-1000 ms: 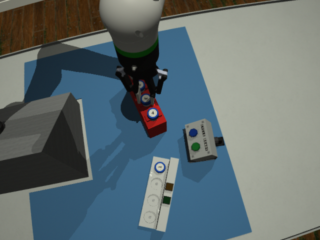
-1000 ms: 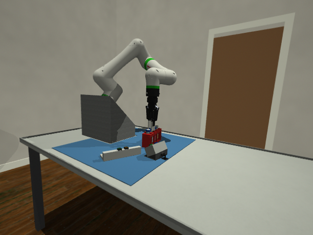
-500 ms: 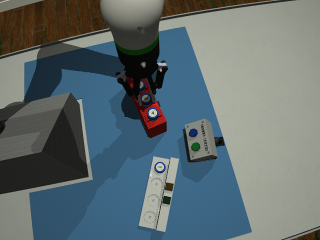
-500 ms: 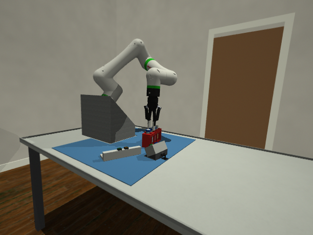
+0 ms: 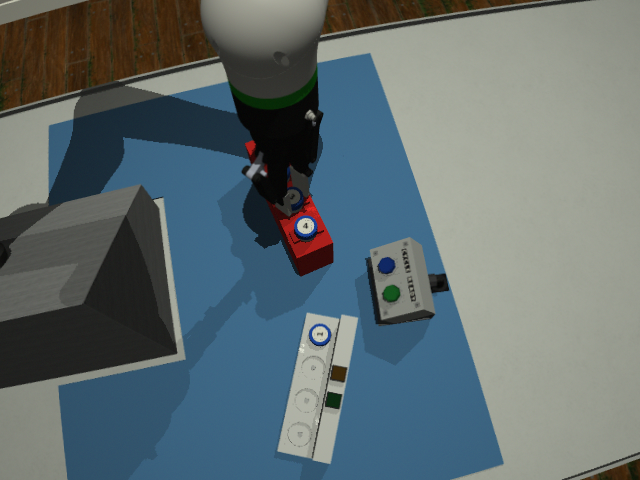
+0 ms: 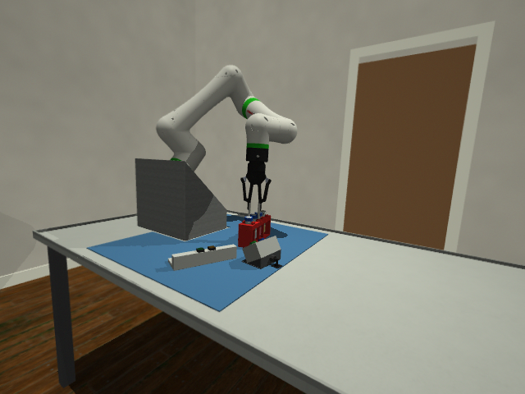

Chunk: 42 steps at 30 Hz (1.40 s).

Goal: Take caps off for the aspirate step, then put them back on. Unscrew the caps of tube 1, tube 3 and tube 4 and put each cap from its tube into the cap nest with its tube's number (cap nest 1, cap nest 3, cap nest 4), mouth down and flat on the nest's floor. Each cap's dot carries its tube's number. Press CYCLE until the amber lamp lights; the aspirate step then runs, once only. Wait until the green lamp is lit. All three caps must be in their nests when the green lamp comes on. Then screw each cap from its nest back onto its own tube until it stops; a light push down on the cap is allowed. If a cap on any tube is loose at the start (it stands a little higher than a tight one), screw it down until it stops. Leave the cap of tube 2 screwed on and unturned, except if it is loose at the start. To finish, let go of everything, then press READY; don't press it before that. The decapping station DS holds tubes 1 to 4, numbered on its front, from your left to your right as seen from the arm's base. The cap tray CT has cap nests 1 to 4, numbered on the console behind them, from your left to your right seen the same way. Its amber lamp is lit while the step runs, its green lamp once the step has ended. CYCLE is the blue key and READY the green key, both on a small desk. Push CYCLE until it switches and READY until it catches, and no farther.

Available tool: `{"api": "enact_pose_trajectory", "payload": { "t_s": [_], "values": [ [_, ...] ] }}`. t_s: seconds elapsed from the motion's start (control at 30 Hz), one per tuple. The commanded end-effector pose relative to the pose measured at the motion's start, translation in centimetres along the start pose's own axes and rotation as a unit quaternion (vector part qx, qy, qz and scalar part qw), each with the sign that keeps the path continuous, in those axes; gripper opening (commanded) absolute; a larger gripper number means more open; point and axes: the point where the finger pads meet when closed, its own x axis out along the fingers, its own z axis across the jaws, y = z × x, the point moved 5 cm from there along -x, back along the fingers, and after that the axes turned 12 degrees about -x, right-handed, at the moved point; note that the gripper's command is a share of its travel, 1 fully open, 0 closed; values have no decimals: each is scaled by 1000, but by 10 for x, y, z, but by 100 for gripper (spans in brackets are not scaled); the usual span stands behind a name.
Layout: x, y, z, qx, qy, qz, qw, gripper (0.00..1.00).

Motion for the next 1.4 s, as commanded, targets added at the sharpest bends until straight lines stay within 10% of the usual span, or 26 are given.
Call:
{"api": "enact_pose_trajectory", "payload": {
  "t_s": [0.0, 0.07, 0.1, 0.43, 0.67, 1.1, 1.2, 1.37],
  "values": [
    [0, 1, 2, -28, 11, -4, 1000, 0],
    [0, 1, 2, -28, 11, -4, 1000, 0],
    [0, 1, 2, -28, 11, -4, 1000, 35],
    [0, 1, 2, -28, 11, -4, 1000, 35],
    [0, 1, 2, 138, 10, -5, 990, 35],
    [0, 1, 2, 379, 8, -8, 926, 35],
    [0, 1, 2, 471, 8, -9, 882, 35],
    [0, 1, 2, 475, 8, -9, 880, 35]
  ]
}}
